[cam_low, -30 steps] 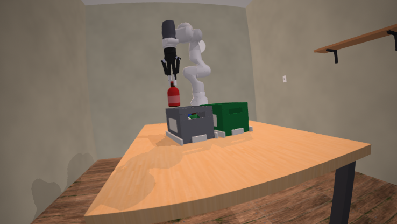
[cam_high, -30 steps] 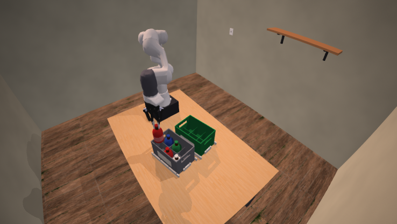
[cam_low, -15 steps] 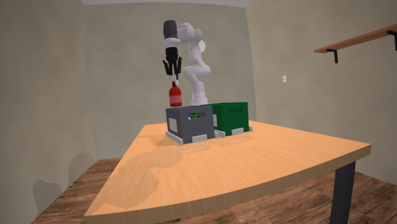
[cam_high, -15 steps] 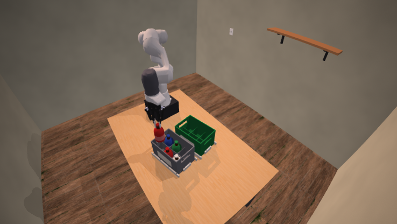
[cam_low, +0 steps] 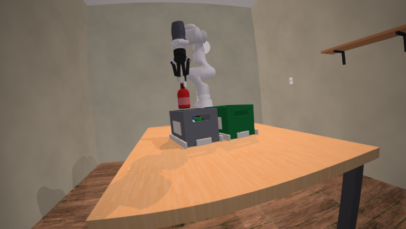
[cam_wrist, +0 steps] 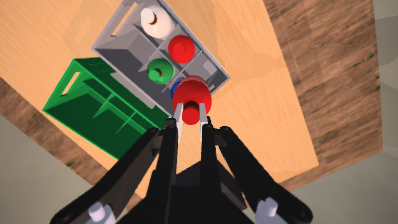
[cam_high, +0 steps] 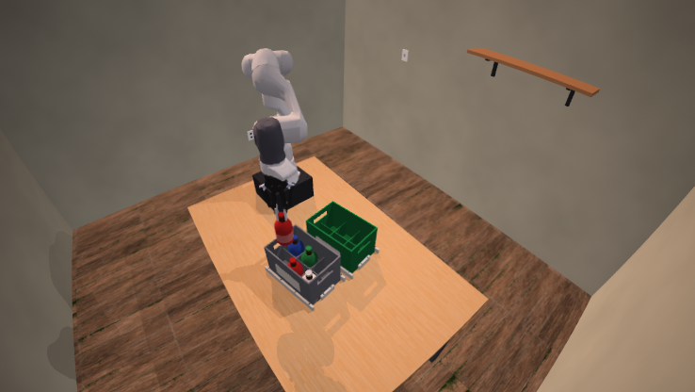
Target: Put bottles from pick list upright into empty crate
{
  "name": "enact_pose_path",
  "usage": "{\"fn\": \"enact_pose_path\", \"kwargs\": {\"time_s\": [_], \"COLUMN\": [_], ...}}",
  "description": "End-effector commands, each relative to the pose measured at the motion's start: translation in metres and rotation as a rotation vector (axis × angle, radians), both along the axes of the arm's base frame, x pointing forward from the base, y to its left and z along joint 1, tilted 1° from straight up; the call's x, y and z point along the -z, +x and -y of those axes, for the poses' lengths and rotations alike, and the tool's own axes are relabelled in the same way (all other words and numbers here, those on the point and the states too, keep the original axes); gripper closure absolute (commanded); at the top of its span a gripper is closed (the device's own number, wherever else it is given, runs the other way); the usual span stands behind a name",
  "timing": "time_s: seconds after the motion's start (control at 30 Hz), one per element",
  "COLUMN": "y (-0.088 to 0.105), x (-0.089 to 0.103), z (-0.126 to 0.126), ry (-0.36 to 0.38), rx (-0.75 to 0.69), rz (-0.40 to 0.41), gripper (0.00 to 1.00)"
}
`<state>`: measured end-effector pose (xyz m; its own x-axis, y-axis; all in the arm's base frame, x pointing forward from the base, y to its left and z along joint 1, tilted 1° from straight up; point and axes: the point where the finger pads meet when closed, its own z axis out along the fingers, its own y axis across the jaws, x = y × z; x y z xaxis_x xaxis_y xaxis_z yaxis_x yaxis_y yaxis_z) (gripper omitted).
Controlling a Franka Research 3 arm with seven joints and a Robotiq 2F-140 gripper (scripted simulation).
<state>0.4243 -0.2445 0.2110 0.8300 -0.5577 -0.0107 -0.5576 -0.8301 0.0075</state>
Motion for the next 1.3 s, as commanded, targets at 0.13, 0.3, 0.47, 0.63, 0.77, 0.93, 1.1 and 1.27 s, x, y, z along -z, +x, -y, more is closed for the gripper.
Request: {"fn": "enact_pose_path", "kwargs": {"time_s": [0.13, 0.3, 0.47, 0.63, 0.77, 0.93, 1.1, 1.27], "y": [0.003, 0.002, 0.002, 0.001, 0.000, -0.001, -0.002, -0.002], "x": [-0.005, -0.005, -0.005, -0.005, -0.005, -0.005, -0.005, -0.004], "z": [-0.014, -0.024, -0.030, -0.040, -0.048, -0.054, -0.064, -0.074], "ry": [-0.010, -0.010, -0.010, -0.010, -0.010, -0.010, -0.010, -0.010], "rx": [0.020, 0.020, 0.020, 0.020, 0.020, 0.020, 0.020, 0.020], "rz": [0.014, 0.014, 0.014, 0.014, 0.014, 0.014, 0.014, 0.014], "gripper": [1.00, 1.00, 1.00, 1.00, 1.00, 1.00, 1.00, 1.00]}}
